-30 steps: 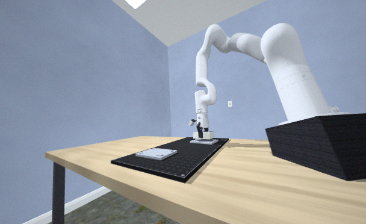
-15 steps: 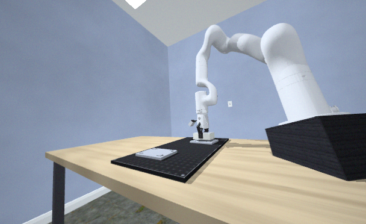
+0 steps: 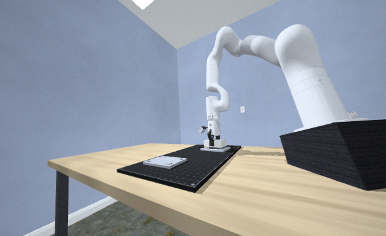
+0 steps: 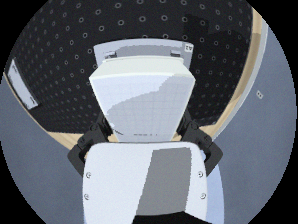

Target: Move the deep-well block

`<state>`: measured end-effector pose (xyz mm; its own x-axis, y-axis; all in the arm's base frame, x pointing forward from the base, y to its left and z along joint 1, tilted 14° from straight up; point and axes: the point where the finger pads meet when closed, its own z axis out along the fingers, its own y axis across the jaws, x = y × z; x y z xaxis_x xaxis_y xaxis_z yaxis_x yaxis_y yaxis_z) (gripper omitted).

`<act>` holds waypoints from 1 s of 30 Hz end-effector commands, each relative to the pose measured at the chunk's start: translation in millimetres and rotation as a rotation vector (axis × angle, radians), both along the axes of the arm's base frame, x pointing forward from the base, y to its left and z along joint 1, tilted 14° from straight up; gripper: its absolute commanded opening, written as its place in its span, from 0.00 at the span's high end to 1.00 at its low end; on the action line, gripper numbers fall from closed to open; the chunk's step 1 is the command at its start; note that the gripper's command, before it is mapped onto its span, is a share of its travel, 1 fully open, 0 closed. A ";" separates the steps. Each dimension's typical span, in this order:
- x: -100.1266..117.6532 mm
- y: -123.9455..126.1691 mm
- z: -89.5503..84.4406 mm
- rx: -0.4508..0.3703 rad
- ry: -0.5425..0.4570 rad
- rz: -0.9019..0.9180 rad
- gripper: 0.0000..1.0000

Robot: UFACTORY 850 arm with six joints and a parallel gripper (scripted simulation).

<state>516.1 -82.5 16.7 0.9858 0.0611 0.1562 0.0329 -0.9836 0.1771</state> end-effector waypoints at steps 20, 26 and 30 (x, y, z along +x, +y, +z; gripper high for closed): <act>1.3 -0.5 -2.7 0.000 -0.002 0.000 1.00; 1.5 -0.7 -3.7 0.000 -0.002 0.000 1.00; 1.6 -0.8 -4.4 0.000 -0.002 0.000 1.00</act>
